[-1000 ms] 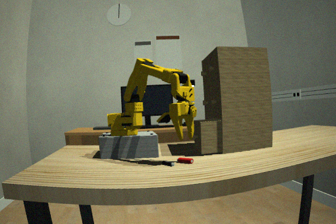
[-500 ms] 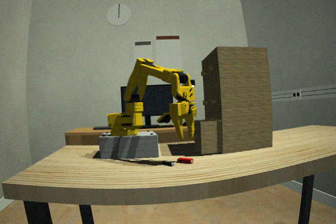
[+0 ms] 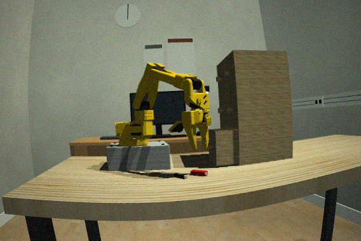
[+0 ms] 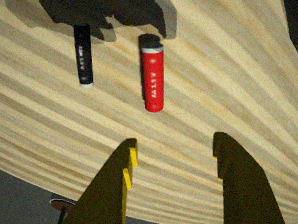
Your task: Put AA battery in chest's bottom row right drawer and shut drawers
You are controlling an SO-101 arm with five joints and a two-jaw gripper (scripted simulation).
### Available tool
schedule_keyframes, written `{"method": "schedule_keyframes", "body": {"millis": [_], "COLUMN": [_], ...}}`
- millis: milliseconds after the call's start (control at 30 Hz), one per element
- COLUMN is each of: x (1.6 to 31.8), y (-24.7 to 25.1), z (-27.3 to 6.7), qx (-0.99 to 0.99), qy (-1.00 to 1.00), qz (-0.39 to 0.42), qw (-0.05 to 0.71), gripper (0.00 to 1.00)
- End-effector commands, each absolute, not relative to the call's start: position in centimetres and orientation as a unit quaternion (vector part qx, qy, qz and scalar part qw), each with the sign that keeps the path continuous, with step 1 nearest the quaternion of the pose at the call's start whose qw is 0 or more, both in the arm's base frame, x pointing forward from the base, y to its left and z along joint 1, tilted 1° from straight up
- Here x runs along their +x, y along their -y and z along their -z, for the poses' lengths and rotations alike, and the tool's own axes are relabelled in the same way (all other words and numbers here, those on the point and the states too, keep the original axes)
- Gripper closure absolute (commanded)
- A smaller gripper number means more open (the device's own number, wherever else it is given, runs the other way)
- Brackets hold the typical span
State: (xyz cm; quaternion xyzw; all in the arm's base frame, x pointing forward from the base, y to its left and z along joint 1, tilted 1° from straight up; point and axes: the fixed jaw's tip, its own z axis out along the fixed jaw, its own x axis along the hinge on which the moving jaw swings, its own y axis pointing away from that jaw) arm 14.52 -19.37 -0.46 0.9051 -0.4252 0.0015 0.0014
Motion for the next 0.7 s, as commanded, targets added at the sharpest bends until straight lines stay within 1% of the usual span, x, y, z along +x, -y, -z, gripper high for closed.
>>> {"method": "schedule_keyframes", "body": {"millis": [0,367,667], "x": [14.3,14.3,14.2], "y": [19.5,19.5,19.4], "z": [0.8,2.2,2.3], "qx": [0.905,0.905,0.905], "qy": [0.426,0.426,0.426], "qz": [0.004,0.004,0.004], "qw": [-0.002,-0.002,-0.002], "gripper": [0.79,0.79,0.79]}}
